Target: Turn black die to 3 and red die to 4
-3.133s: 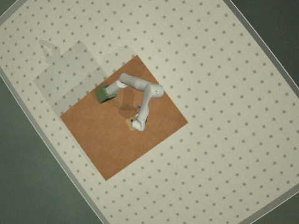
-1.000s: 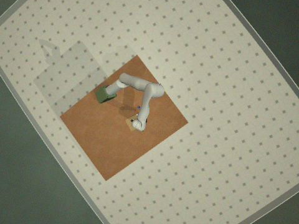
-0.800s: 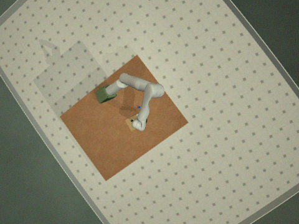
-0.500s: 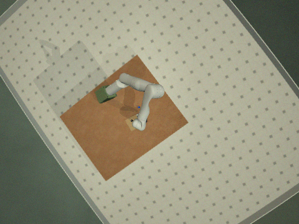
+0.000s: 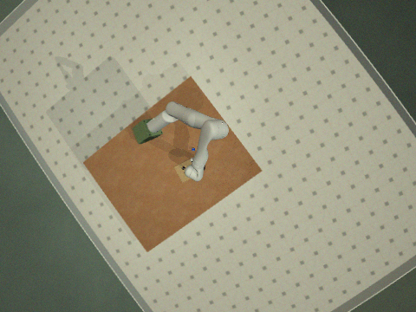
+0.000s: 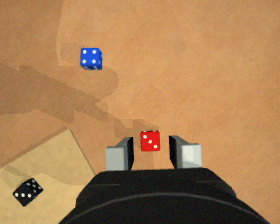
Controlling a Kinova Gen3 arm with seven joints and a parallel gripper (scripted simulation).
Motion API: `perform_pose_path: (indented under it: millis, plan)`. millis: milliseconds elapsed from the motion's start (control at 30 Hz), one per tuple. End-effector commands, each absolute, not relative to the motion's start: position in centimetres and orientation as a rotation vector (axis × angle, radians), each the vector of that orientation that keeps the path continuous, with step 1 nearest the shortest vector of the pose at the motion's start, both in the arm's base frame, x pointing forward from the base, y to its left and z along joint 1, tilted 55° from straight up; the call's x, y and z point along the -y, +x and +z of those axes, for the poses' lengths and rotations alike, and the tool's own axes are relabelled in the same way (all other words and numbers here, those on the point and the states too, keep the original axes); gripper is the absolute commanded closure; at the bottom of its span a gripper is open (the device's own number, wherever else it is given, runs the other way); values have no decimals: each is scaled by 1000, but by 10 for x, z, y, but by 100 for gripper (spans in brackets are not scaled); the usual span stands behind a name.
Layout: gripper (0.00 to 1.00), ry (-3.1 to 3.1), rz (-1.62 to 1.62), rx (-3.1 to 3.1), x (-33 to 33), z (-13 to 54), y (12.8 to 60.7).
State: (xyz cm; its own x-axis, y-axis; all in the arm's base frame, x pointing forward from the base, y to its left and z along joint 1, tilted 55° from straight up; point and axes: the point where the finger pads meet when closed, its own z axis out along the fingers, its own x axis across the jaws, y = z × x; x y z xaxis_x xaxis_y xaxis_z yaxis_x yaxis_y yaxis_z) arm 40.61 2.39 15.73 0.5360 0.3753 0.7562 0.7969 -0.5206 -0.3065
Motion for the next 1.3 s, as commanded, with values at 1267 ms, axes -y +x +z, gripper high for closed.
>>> perform_pose_path:
  millis: [1267]
  plan:
    - [30, -2119, -830, 944, -38, 147, 410]
